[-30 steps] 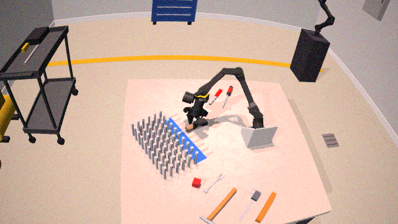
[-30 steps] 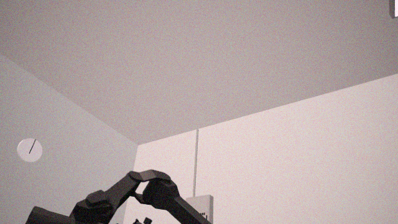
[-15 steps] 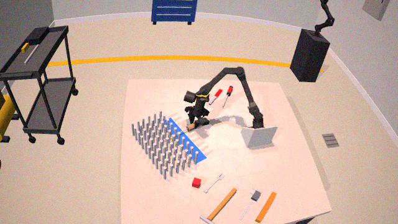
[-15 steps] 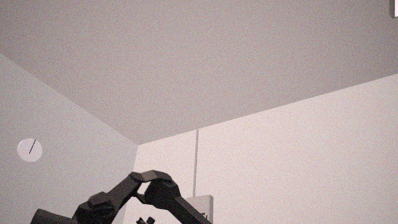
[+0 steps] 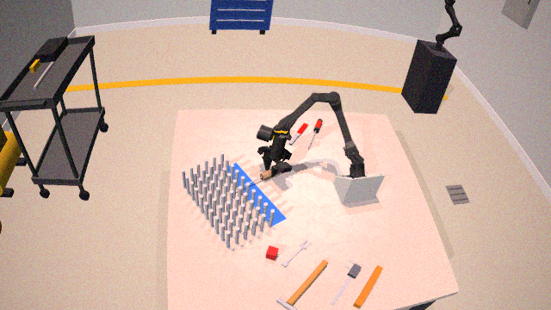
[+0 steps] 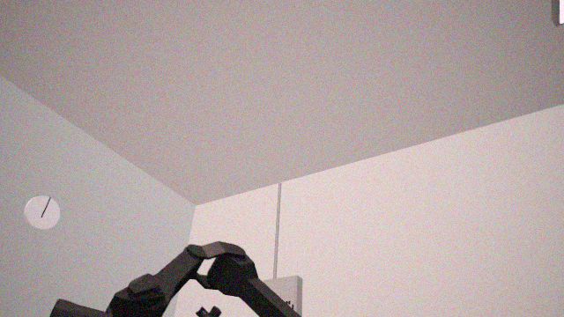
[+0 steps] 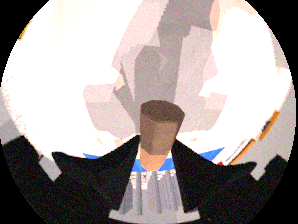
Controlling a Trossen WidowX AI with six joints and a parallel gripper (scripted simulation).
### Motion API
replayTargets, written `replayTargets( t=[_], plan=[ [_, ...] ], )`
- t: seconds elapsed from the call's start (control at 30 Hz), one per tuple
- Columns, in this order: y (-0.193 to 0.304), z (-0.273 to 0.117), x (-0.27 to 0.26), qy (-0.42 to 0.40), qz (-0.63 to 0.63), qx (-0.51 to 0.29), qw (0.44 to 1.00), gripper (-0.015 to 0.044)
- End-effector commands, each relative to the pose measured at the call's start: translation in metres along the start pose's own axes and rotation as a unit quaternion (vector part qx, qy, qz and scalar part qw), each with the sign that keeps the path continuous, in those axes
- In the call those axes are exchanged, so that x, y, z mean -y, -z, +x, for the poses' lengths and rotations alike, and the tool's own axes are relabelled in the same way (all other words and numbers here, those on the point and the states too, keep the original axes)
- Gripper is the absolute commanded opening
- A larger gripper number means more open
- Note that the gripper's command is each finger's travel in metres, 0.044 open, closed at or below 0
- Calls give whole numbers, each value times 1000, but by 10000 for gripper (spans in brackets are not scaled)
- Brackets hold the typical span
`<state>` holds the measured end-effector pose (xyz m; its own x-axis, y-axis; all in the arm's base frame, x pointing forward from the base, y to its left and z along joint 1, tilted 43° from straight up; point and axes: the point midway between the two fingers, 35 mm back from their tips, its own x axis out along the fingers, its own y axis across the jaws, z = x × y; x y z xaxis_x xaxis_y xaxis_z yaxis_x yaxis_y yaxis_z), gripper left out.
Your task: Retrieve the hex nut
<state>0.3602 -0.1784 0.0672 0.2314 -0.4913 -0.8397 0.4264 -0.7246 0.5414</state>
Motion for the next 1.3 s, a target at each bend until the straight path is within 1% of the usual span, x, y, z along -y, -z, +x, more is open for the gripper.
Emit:
replayTargets(
  t=[0.0,1.27],
  plan=[
    [-3,-1,1,1,-1,-2,1000,0],
    [-31,-9,1,1,-1,-2,1000,0]
  ],
)
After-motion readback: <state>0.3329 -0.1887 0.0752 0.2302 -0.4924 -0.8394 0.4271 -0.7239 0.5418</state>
